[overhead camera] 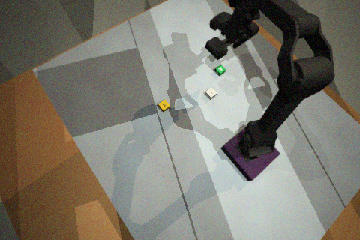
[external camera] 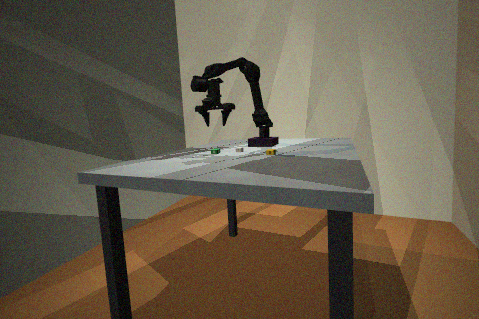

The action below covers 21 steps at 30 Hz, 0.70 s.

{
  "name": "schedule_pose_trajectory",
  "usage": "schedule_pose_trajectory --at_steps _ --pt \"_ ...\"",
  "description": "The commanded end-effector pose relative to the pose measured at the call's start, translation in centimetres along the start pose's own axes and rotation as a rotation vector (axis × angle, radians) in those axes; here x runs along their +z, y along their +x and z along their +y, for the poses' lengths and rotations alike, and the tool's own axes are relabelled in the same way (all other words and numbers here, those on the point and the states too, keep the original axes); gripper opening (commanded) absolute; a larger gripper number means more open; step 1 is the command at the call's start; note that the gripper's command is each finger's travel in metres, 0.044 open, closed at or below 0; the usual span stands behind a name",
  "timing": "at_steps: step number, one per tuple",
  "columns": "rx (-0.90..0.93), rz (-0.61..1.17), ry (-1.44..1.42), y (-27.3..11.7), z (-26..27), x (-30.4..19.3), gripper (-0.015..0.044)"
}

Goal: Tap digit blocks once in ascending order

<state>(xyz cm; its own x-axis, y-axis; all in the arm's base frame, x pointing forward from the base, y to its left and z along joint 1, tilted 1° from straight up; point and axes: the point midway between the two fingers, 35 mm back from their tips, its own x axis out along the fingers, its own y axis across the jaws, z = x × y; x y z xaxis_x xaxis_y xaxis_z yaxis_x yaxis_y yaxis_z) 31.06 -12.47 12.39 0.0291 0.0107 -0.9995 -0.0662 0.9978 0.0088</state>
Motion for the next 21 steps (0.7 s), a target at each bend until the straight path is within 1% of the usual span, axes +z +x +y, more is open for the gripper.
schedule_pose_trajectory --at_steps 1,8,10,15,21 --pt "-0.001 0.012 -0.004 0.2 0.0 -0.1 0.0400" --pt "-0.001 0.012 -0.004 0.2 0.2 -0.2 0.0400" --pt "0.001 0.013 -0.004 0.0 2.2 -1.0 0.0400" --pt "0.006 0.015 -0.004 0.1 8.6 -4.8 0.0400" --pt "0.006 0.016 -0.004 0.2 9.3 -5.5 0.0400"
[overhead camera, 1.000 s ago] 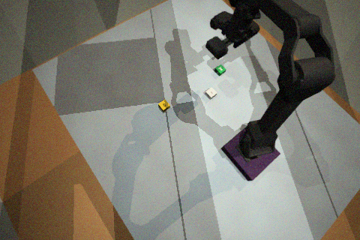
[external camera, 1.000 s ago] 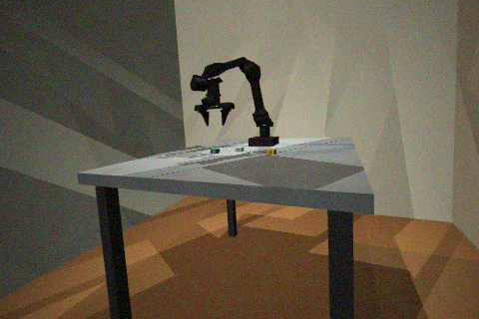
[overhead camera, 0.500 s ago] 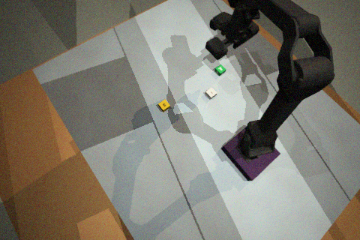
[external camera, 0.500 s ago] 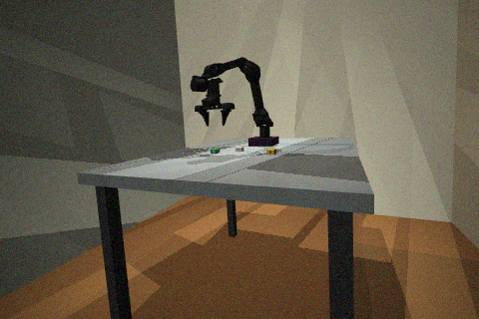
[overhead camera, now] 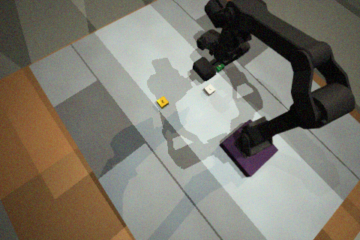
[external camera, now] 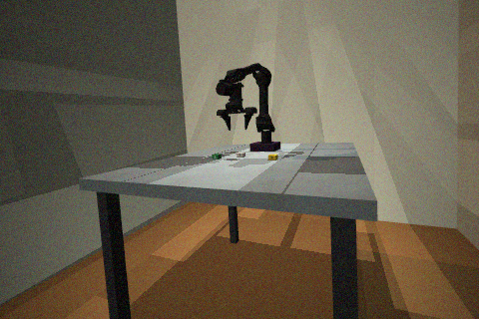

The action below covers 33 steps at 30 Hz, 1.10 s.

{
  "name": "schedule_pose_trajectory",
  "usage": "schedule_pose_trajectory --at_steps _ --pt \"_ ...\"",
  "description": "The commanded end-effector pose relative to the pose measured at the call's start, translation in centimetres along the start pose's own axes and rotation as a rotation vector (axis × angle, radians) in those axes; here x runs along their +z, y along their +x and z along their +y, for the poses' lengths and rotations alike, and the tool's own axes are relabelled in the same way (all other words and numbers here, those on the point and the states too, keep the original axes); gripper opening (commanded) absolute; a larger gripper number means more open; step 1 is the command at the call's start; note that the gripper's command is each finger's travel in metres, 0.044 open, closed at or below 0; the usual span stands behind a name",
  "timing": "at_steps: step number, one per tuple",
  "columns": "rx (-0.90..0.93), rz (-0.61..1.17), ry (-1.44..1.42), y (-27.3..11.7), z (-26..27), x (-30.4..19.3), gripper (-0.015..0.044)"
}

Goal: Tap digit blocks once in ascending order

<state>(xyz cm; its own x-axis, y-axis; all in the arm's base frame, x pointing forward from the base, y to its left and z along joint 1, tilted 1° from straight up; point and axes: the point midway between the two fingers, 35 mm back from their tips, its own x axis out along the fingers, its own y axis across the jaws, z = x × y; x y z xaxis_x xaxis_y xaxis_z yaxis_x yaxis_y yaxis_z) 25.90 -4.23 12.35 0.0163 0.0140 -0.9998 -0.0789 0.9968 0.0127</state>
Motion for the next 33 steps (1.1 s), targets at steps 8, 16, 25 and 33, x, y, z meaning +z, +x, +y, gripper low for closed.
schedule_pose_trajectory --at_steps 8,16,25,33 --pt "0.002 0.003 0.009 0.3 0.8 -0.9 0.0400" --pt "0.002 0.003 0.009 0.3 0.8 -0.9 0.0400" --pt "0.005 0.001 0.009 0.0 5.0 1.9 0.0400" --pt "0.015 -0.001 0.009 0.0 17.0 5.0 0.0400"
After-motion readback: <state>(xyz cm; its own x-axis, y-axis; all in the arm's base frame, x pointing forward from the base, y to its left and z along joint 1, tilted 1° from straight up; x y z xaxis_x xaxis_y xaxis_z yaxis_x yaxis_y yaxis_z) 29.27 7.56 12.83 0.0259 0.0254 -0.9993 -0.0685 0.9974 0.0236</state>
